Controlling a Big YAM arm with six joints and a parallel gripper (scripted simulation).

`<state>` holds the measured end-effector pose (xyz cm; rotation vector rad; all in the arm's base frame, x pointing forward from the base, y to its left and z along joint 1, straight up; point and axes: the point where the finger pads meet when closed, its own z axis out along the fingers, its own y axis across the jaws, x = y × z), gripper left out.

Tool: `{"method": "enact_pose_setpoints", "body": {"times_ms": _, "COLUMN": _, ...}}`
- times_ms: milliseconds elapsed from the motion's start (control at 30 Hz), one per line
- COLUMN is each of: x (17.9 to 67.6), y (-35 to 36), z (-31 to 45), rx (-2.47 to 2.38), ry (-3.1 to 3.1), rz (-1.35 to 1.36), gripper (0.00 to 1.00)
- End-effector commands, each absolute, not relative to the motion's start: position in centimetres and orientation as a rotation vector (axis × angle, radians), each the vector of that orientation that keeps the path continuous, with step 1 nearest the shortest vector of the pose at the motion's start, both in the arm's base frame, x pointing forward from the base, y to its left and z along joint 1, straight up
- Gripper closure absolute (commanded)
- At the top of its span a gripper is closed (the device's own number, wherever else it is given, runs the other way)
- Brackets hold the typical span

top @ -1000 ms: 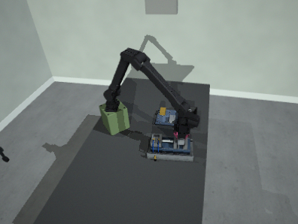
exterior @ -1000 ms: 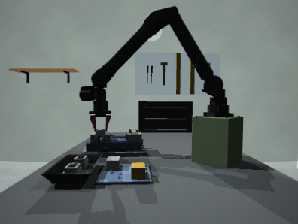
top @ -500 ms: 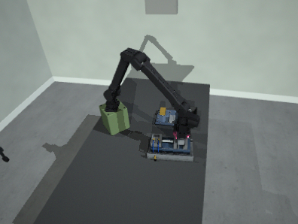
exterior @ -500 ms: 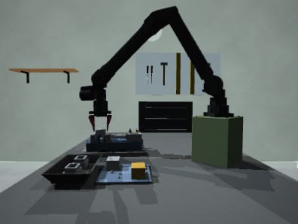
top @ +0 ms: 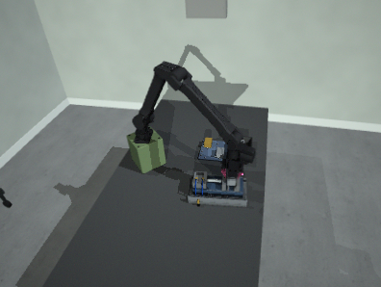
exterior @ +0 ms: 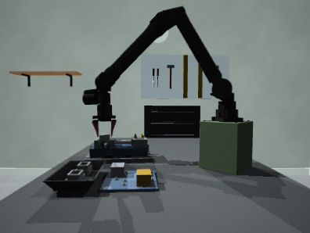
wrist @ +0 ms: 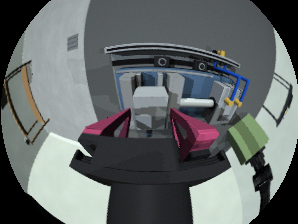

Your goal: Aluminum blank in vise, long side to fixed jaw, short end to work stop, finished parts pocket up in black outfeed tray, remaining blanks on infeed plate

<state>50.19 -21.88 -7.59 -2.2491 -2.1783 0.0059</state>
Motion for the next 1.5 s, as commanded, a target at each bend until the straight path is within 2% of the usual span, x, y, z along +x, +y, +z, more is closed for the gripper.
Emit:
{"method": "enact_pose_setpoints", "body": {"times_ms": 0, "x": 51.7, "y": -21.9, "z": -7.0, "rx": -2.270, "ry": -2.194, "rz": -0.016, "gripper": 0.36}}
{"method": "enact_pose_setpoints", "body": {"times_ms": 333, "x": 51.8, "y": -22.0, "z": -6.6, "rx": -2.272, "ry": -2.196, "rz": -0.018, "gripper": 0.36}}
{"method": "enact_pose_setpoints", "body": {"times_ms": 1467, "x": 52.4, "y": -22.3, "z": 2.2, "rx": -2.293, "ry": -2.216, "rz": -0.038, "gripper": 0.36}}
